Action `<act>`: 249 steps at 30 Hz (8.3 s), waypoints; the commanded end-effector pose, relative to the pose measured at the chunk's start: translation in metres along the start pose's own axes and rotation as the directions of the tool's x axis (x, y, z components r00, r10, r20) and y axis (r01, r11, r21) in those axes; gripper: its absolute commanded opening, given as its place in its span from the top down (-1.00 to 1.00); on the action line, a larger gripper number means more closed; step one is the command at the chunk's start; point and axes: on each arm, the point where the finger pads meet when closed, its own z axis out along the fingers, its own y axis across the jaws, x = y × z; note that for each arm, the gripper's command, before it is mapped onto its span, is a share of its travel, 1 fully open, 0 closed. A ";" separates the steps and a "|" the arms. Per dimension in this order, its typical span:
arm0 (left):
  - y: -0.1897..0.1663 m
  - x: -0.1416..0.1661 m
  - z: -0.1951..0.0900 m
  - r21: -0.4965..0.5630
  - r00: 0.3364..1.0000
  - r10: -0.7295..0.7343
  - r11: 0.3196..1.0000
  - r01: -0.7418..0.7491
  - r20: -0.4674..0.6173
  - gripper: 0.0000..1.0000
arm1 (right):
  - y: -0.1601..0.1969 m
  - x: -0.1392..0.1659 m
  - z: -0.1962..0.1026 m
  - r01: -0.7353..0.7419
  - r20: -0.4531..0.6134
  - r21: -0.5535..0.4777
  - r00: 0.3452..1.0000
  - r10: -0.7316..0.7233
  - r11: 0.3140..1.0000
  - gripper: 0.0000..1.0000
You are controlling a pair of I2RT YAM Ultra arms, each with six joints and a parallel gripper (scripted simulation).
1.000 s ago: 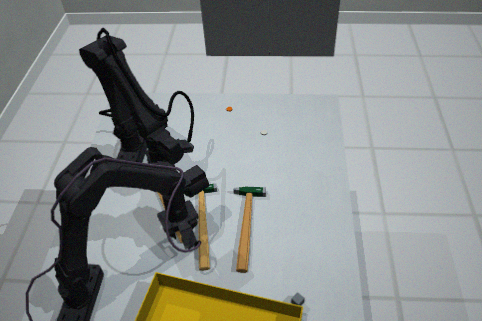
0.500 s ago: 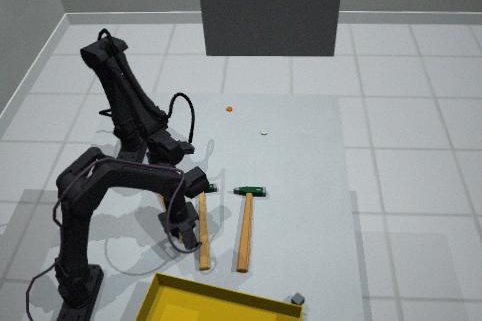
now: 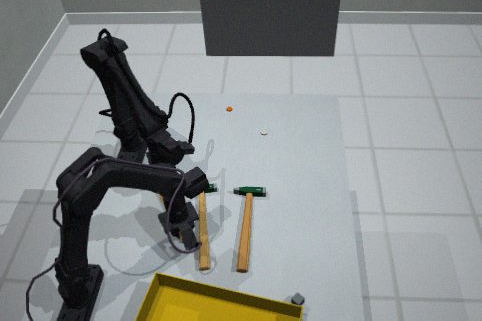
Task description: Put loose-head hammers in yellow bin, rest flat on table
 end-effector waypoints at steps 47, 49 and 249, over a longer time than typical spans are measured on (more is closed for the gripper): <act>0.036 0.003 0.002 -0.113 1.000 -0.006 0.994 0.006 0.001 0.84 | -0.007 -0.020 -0.002 -0.021 0.073 0.010 0.997 0.020 1.000 0.64; 0.037 0.003 0.002 -0.117 1.000 -0.006 0.993 0.006 0.000 0.84 | -0.008 -0.022 -0.002 -0.022 0.080 0.011 0.997 0.021 1.000 0.64; 0.013 0.098 -0.164 0.061 -0.029 0.855 -0.070 -0.996 0.518 -1.00 | 0.055 0.036 -0.055 0.967 0.052 -0.154 0.215 -0.975 0.205 0.17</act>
